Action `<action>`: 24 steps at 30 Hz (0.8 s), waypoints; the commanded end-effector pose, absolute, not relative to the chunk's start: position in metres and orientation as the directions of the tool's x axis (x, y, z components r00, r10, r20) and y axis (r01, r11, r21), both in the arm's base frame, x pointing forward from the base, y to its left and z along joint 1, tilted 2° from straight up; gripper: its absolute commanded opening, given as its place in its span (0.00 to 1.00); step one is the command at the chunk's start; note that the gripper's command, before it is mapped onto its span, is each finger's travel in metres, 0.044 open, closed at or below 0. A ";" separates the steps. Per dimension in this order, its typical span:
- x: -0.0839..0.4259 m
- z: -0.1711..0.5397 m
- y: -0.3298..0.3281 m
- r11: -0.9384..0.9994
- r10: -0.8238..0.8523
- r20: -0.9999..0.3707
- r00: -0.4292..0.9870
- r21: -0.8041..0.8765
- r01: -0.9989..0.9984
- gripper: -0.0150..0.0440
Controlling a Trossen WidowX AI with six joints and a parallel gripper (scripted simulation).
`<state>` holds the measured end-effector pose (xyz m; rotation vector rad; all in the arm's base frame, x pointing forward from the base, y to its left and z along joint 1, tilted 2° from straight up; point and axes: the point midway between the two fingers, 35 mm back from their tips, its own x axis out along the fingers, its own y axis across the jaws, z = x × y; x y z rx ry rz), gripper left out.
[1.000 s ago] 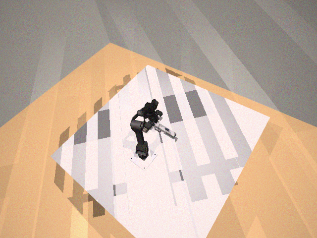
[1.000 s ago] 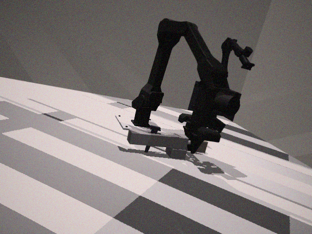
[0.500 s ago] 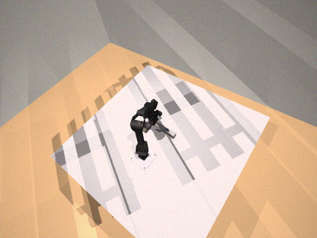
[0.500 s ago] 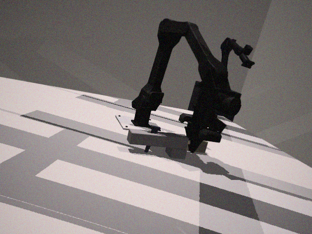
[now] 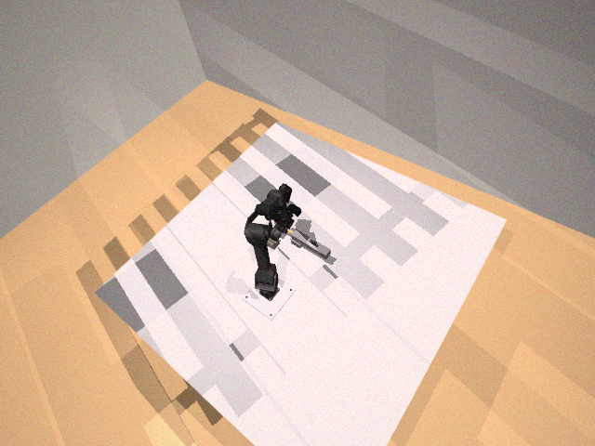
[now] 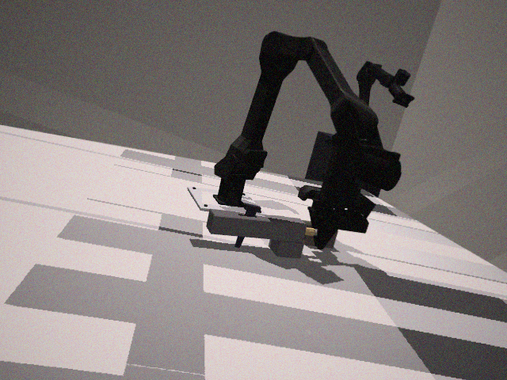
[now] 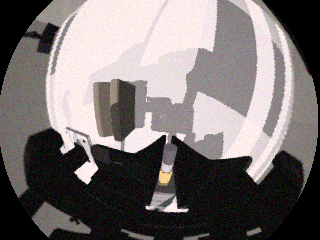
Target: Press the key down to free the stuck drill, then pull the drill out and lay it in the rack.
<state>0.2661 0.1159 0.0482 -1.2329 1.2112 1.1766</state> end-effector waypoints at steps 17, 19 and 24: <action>0.267 0.049 0.135 0.006 -0.021 -1.000 0.022 -0.023 -1.000 0.39; 0.267 0.049 0.135 0.006 -0.021 -1.000 0.022 -0.023 -1.000 0.48; 0.267 0.049 0.135 0.006 -0.021 -1.000 0.022 -0.023 -1.000 0.70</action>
